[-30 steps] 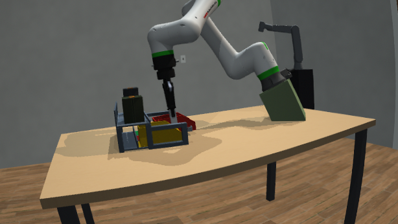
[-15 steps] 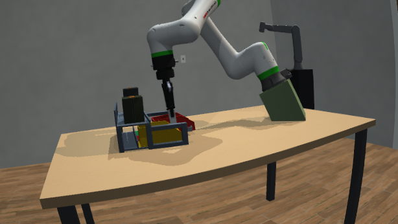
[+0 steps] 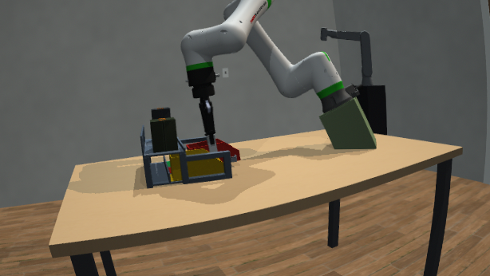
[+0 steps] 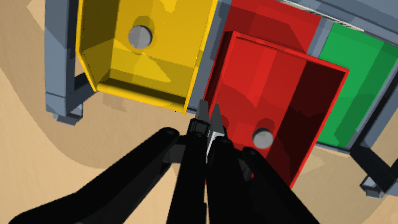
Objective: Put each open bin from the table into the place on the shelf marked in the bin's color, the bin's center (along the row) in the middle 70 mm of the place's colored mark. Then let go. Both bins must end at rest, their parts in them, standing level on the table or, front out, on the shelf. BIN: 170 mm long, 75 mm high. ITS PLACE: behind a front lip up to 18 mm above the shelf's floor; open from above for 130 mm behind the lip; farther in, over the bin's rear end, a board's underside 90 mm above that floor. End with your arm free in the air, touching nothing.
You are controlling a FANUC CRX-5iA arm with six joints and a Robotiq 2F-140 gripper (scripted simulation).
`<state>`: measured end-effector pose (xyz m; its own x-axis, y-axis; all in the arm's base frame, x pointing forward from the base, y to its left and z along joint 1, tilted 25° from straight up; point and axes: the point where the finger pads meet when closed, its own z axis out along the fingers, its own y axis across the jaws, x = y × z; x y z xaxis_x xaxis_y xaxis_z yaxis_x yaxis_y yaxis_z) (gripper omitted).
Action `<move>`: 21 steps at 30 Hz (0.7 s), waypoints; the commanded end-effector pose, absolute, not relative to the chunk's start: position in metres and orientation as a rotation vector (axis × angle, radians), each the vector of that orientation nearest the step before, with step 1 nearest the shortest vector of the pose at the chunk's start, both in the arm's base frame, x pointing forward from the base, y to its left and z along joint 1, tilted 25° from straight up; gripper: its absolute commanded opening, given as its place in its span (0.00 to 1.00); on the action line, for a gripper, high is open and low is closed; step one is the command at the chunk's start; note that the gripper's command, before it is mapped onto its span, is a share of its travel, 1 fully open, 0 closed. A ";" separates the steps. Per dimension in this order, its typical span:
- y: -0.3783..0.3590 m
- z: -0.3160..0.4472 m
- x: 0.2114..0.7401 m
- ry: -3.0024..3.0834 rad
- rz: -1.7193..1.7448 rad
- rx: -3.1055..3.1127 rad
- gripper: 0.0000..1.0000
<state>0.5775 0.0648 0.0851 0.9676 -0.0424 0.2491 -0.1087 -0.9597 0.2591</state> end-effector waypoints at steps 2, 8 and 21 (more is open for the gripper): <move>0.065 0.085 0.578 -0.111 0.352 2.844 0.00; 0.065 0.085 0.578 -0.111 0.352 2.844 0.00; 0.065 0.086 0.580 -0.111 0.355 2.843 0.00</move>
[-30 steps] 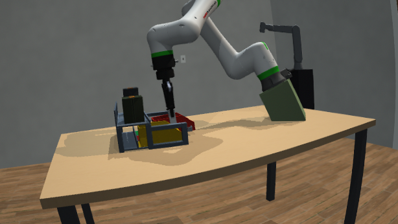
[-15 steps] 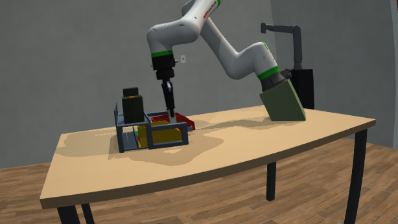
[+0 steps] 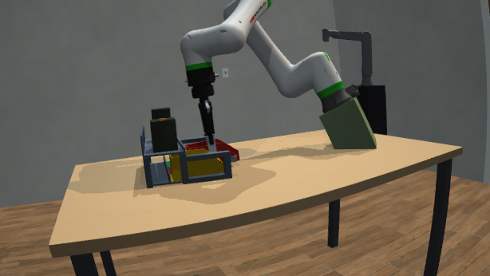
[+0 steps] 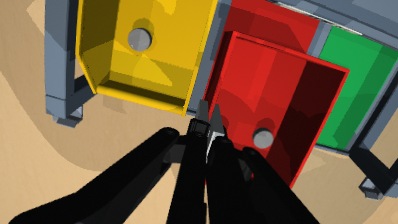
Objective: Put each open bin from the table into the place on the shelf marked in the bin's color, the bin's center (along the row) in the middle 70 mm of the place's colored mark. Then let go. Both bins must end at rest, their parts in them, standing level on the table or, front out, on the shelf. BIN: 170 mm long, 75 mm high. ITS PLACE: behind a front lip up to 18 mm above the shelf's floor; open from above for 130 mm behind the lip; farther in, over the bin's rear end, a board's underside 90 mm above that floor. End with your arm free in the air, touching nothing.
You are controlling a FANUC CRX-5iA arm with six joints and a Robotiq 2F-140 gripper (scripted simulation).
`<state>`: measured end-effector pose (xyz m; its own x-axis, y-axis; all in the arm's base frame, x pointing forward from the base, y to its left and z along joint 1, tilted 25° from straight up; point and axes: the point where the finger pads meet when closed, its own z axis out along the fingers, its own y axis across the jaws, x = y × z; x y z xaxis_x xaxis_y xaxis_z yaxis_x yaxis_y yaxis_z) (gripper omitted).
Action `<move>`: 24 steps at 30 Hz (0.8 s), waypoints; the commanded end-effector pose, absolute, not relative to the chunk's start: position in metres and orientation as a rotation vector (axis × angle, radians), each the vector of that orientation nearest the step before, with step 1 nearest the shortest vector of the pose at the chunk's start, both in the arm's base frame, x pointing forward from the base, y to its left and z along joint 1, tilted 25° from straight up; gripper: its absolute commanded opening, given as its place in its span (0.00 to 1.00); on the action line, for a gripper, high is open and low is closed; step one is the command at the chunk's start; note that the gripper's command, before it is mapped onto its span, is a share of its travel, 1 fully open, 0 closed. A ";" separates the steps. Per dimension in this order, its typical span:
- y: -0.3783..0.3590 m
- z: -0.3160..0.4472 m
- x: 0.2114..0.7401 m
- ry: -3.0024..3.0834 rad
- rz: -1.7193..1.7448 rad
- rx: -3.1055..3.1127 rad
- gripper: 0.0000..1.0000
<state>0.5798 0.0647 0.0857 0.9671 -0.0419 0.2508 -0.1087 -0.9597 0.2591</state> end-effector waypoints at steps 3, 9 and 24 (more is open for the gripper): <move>0.065 0.086 0.582 -0.111 0.357 2.843 0.00; 0.065 0.087 0.585 -0.110 0.360 2.843 0.00; 0.064 0.089 0.592 -0.109 0.368 2.841 0.00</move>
